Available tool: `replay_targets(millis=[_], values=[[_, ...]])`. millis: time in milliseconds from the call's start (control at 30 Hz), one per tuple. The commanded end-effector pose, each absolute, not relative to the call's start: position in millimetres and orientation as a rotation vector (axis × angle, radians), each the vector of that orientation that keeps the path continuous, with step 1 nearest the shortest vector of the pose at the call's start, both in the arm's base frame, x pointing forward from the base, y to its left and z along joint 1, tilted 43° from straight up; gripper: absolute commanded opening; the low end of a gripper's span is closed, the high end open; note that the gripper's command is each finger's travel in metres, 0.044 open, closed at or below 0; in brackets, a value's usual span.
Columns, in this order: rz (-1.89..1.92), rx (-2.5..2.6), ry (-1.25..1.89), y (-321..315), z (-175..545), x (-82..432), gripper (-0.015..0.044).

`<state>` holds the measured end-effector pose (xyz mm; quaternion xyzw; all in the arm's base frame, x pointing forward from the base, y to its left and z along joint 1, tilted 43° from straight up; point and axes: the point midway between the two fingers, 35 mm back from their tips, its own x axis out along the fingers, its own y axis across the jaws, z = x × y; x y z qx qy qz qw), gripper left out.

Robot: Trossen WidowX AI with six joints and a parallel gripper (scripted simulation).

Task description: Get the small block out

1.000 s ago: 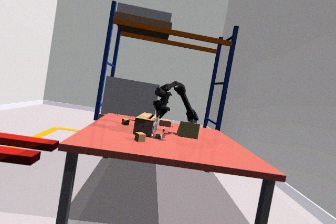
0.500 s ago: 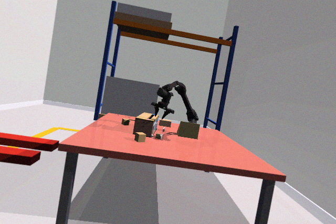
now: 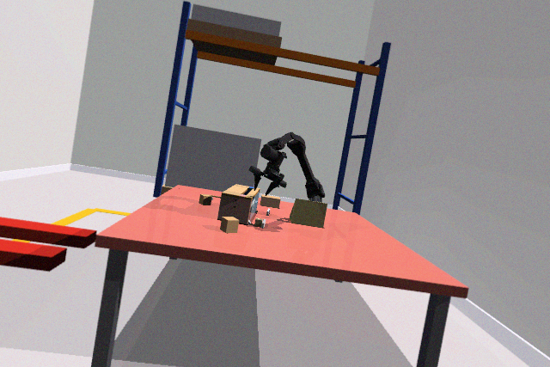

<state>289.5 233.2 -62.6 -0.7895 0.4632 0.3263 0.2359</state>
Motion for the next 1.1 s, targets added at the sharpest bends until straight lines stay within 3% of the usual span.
replay_targets(millis=[0,233,1067], values=[[1.562,-2.934,0.95,244.5,-63.0,283.1,0.0285],[1.826,-3.137,0.789,246.4,-63.5,281.7,0.0285],[1.834,-3.142,0.783,231.8,-82.5,284.8,0.0285]])
